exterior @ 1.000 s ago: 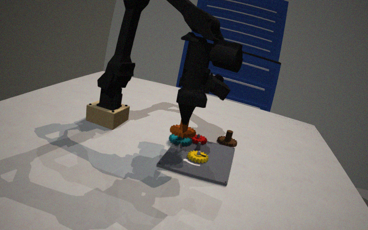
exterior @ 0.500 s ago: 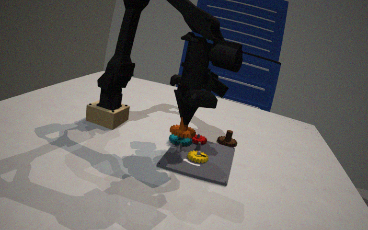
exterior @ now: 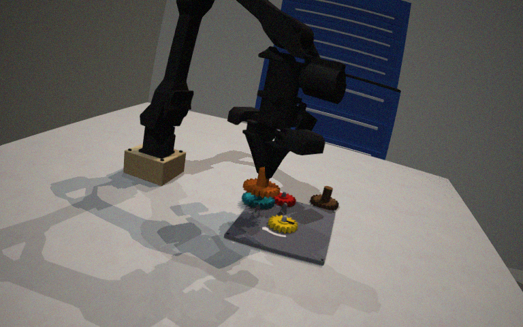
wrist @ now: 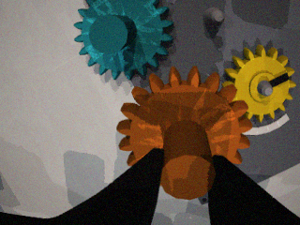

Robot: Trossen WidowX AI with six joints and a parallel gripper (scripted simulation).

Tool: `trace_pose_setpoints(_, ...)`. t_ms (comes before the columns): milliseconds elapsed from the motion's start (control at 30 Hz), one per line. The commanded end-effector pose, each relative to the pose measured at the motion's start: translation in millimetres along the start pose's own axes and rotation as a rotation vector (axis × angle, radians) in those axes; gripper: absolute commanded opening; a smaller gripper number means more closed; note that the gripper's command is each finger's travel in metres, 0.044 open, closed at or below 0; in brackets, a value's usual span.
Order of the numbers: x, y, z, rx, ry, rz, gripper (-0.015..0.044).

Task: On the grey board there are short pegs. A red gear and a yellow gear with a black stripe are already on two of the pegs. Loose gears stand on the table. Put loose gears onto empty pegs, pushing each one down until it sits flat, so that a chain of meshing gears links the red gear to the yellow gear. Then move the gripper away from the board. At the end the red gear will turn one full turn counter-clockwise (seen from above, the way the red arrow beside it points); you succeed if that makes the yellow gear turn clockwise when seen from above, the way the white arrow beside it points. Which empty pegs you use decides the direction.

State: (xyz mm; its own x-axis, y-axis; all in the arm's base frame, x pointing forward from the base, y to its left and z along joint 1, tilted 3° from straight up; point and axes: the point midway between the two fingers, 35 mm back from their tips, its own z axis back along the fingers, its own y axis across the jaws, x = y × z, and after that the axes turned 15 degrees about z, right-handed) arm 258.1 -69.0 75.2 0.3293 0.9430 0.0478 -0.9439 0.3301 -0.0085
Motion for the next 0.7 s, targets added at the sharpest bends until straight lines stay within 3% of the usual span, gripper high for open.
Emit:
trace_pose_setpoints(0, 0.1, 0.0, 0.6, 0.0, -0.001, 0.116, 0.0)
trace_pose_setpoints(667, 0.4, 0.1, -8.0, 0.0, -0.001, 0.381, 0.0)
